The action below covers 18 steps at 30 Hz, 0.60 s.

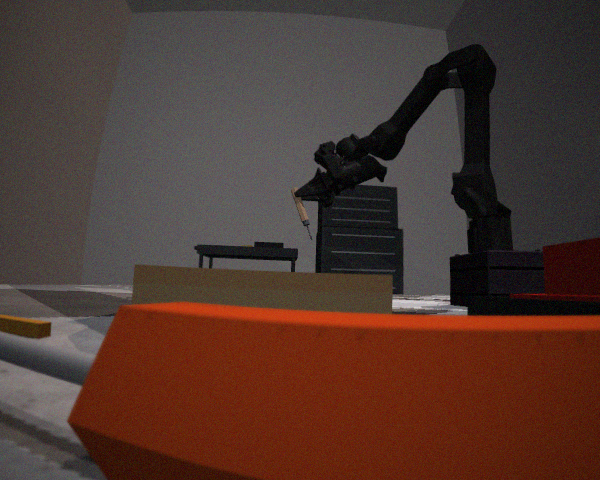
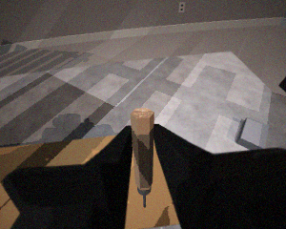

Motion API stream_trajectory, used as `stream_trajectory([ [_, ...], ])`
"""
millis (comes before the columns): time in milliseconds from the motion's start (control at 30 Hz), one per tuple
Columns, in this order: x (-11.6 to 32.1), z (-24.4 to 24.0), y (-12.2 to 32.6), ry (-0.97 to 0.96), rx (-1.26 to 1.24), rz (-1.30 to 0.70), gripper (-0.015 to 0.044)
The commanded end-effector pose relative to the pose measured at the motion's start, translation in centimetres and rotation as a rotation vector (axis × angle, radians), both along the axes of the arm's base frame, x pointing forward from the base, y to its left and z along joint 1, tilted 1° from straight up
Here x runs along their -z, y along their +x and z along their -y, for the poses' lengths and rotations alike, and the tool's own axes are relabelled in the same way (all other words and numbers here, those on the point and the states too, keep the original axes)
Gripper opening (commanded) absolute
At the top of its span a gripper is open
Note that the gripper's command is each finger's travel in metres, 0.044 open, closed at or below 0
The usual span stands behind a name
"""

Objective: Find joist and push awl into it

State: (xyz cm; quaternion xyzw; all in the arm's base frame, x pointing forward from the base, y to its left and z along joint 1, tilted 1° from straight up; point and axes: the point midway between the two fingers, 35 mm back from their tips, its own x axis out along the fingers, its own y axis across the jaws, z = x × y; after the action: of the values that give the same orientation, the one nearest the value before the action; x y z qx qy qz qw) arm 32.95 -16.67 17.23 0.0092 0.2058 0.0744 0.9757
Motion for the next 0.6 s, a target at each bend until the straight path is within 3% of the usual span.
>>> stream_trajectory([
  [0, 0.1, -1.5, 1.0, -0.006, -0.006, -0.005, 0.0],
  [567, 1.8, -8.4, 4.2, -0.05, -0.02, -0.044, 0.0],
])
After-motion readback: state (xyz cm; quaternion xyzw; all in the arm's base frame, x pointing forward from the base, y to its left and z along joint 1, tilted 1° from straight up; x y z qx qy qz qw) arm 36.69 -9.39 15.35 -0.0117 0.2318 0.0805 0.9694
